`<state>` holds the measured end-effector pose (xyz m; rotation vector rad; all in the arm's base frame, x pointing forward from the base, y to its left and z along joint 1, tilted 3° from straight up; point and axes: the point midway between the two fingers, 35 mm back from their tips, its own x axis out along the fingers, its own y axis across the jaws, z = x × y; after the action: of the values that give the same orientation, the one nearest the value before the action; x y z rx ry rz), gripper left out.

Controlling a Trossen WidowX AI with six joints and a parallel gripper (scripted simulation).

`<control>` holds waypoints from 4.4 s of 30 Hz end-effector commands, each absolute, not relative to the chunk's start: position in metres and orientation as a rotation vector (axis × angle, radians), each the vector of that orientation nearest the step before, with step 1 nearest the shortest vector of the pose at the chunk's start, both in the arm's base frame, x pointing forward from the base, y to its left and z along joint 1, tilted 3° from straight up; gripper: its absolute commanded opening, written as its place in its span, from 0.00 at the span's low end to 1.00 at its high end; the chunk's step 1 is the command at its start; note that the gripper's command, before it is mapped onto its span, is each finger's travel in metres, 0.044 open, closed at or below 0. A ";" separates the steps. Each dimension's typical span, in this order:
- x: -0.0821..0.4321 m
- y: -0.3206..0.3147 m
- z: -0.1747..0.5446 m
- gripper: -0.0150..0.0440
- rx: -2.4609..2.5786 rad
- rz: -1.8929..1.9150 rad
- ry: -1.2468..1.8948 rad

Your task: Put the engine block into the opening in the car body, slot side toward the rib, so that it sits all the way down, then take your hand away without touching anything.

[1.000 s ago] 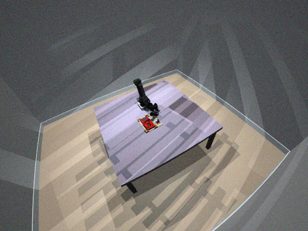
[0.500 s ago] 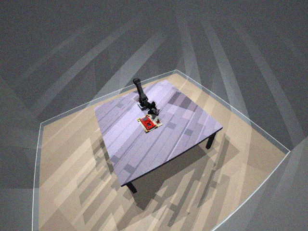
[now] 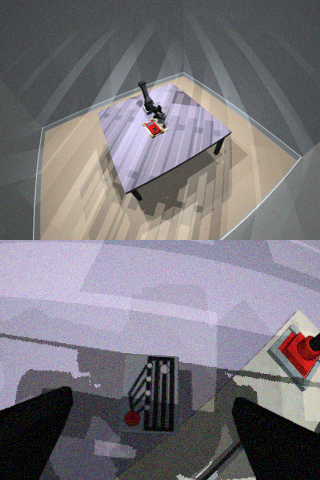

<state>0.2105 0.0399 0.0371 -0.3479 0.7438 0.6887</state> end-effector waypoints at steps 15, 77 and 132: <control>0.212 0.041 0.037 1.00 -0.157 0.599 0.858; 0.222 0.051 0.052 1.00 1.371 -0.949 1.214; 0.233 0.064 0.035 1.00 1.830 -1.706 0.678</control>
<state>0.2344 0.0654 0.0426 1.8351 0.6869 -1.6974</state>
